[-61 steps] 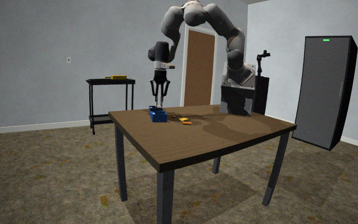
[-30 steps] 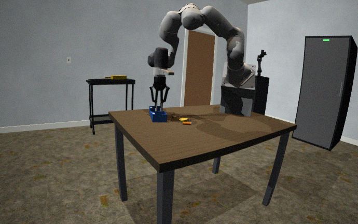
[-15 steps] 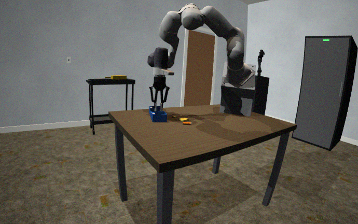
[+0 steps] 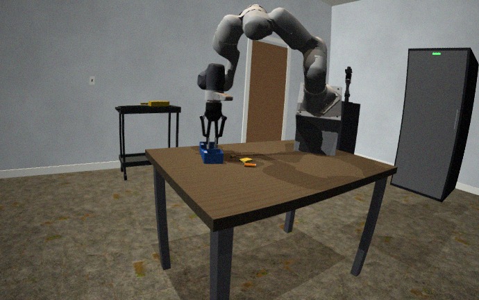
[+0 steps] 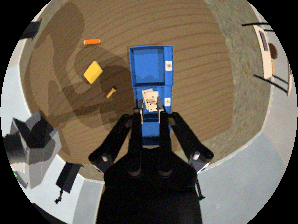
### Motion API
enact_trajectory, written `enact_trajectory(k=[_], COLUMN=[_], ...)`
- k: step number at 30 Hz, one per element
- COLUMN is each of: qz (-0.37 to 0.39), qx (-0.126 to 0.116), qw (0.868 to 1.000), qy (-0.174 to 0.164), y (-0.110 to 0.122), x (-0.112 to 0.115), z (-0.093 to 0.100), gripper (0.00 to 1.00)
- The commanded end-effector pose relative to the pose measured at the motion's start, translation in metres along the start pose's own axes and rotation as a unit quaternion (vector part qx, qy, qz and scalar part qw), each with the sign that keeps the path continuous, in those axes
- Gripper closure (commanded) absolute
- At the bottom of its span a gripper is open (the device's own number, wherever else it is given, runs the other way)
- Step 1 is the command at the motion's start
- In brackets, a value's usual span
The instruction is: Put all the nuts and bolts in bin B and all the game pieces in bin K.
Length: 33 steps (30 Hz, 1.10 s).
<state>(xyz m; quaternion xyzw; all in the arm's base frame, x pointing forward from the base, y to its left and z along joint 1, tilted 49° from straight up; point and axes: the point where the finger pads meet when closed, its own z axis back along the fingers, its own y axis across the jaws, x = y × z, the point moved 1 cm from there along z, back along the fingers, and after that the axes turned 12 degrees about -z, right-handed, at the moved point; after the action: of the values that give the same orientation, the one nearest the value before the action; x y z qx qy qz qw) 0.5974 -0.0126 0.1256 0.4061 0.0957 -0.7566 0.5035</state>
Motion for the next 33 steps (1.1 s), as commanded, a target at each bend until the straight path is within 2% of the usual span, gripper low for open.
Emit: enact_trajectory(k=[1,22,27,33], qz=[0.001,0.001,0.001,0.001], qx=[0.000,0.000,0.000,0.000], qw=[1.000,1.000,1.000,1.000], qy=[0.000,0.000,0.000,0.000], y=[0.000,0.000,0.000,0.000], x=[0.000,0.000,0.000,0.000], z=[0.004,0.029,0.043,0.043], gripper=[0.81,0.81,0.81,0.81])
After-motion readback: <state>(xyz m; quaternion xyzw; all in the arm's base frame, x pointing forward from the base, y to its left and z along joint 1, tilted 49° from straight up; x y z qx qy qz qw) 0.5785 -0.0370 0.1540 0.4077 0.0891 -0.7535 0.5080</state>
